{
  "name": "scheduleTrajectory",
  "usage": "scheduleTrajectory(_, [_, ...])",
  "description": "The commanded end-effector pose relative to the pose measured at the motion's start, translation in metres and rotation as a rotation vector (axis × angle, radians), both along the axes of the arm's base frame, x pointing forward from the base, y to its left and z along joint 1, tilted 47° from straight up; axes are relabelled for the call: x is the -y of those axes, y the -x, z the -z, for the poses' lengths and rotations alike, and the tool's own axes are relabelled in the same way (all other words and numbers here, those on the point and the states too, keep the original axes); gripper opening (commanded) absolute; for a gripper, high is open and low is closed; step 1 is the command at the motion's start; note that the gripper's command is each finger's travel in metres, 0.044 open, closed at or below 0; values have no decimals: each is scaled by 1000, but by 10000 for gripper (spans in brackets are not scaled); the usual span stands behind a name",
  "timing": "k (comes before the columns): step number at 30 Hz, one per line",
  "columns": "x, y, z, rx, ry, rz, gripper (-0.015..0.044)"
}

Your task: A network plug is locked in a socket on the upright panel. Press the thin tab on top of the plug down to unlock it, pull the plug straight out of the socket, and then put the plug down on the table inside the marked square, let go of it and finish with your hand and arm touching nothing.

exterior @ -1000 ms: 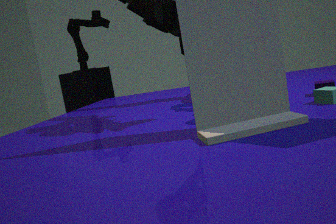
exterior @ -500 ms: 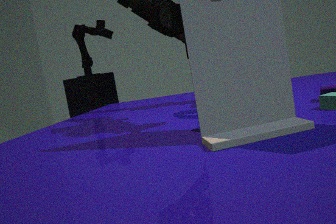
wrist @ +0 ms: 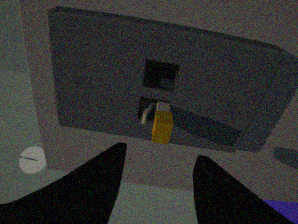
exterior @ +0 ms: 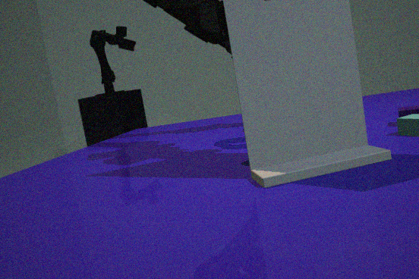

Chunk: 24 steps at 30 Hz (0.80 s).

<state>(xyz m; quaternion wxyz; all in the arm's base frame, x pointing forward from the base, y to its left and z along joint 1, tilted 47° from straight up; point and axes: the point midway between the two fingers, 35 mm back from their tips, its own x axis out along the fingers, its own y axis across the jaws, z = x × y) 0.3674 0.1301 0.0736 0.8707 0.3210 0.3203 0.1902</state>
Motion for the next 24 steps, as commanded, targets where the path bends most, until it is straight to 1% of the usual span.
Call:
scheduleTrajectory(1, [-3, -7, -1, 8, -4, 2, 156])
scheduleTrajectory(19, [-12, -25, 6, 9, -5, 2, 156])
scheduleTrajectory(24, [-12, -25, 6, 9, -5, 2, 123])
